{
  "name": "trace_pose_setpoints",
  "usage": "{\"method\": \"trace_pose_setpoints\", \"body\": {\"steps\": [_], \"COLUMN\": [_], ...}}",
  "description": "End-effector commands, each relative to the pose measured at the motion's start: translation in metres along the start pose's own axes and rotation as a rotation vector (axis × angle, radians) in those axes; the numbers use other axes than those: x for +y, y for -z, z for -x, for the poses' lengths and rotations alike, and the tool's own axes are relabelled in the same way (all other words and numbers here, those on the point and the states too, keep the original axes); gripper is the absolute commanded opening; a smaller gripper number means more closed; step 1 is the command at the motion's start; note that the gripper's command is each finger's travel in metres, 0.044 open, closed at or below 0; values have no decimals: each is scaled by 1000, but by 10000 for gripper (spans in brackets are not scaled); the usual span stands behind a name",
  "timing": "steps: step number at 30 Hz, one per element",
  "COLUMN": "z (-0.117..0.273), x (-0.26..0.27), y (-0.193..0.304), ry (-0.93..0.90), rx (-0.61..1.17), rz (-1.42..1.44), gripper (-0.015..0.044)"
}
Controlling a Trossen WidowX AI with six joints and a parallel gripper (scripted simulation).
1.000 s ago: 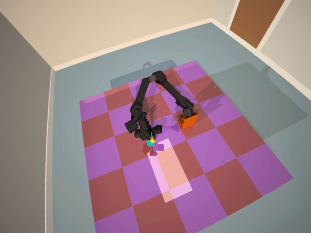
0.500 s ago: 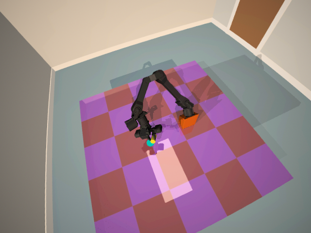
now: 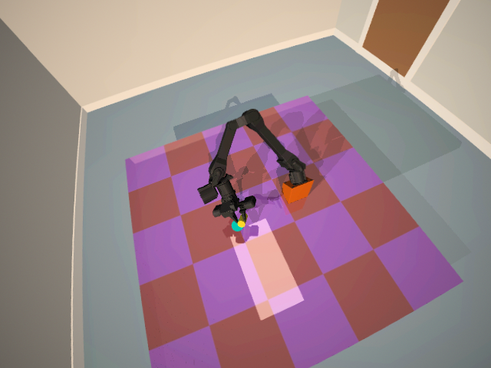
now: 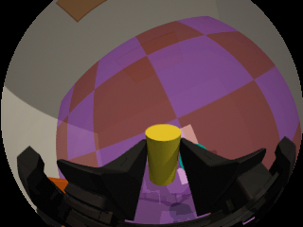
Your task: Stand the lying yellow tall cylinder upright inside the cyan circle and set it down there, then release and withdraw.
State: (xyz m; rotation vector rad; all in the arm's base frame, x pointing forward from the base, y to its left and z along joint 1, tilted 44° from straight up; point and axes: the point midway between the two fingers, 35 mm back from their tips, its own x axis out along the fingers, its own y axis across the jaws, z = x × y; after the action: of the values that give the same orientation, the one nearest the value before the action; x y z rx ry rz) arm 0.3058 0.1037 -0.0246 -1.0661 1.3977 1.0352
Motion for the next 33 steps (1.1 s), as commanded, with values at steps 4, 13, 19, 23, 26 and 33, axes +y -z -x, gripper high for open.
{"method": "trace_pose_setpoints", "body": {"steps": [4,13,19,23,26,33], "z": [3,4,4,5,6,7], "x": [-1,-1,-2,-2,-2,-3], "y": [-1,-1,-1,-1,-1,0], "ry": [1,-2,-2,-1,1,6], "rx": [-65,-132,-177,-207,-229,-281], "rz": [13,24,32,38,42,53], "gripper": [105,105,105,105,105,105]}}
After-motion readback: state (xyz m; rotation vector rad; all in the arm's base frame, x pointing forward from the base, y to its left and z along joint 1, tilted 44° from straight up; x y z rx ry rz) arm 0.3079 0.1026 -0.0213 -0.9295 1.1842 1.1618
